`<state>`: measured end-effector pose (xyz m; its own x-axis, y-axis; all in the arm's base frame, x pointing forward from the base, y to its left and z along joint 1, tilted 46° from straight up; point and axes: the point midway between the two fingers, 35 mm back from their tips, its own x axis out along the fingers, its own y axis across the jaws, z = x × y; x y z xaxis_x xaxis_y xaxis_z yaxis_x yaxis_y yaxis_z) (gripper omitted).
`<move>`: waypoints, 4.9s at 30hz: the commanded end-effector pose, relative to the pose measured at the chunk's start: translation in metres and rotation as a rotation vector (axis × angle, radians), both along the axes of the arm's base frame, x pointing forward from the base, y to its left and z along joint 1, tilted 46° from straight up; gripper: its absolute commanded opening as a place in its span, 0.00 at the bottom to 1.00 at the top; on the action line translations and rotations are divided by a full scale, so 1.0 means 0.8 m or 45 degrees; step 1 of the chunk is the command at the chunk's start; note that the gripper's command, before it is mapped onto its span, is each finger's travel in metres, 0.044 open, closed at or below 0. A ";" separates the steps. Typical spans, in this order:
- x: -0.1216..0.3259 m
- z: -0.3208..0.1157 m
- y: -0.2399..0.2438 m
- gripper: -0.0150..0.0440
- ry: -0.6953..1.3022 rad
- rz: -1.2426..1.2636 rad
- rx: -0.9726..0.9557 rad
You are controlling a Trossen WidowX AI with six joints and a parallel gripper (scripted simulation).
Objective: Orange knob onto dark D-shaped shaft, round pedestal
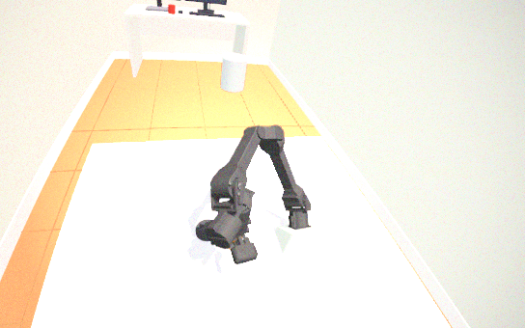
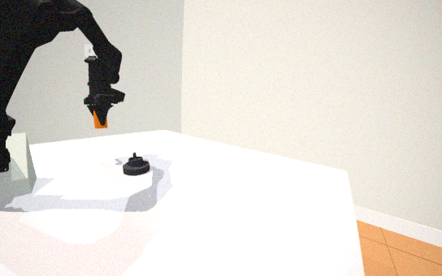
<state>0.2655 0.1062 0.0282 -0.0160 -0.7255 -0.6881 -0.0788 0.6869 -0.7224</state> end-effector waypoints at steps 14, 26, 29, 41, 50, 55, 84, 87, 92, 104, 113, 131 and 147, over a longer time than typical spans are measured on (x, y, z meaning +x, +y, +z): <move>0.035 0.026 -0.039 0.25 -0.015 0.008 0.039; 0.054 0.044 -0.077 0.25 -0.017 0.010 0.041; 0.058 0.049 -0.087 0.25 -0.018 0.010 0.039; 0.071 0.068 -0.129 0.25 -0.020 0.007 0.027; 0.077 0.084 -0.161 0.25 -0.020 0.002 0.009; 0.078 0.085 -0.168 0.25 -0.020 0.001 0.006; 0.082 0.072 -0.187 0.25 -0.025 -0.004 0.005; 0.083 0.070 -0.187 0.25 -0.025 -0.004 0.005; 0.083 0.069 -0.188 0.25 -0.025 -0.004 0.005; 0.079 0.068 -0.187 0.25 -0.025 -0.004 0.005; 0.077 0.070 -0.188 0.25 -0.025 -0.004 0.005; 0.082 0.069 -0.188 0.25 -0.025 -0.004 0.005; 0.082 0.068 -0.188 0.25 -0.025 -0.004 0.005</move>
<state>0.3306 -0.0464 0.0811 -0.0082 -0.7205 -0.6934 -0.0602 0.6926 -0.7188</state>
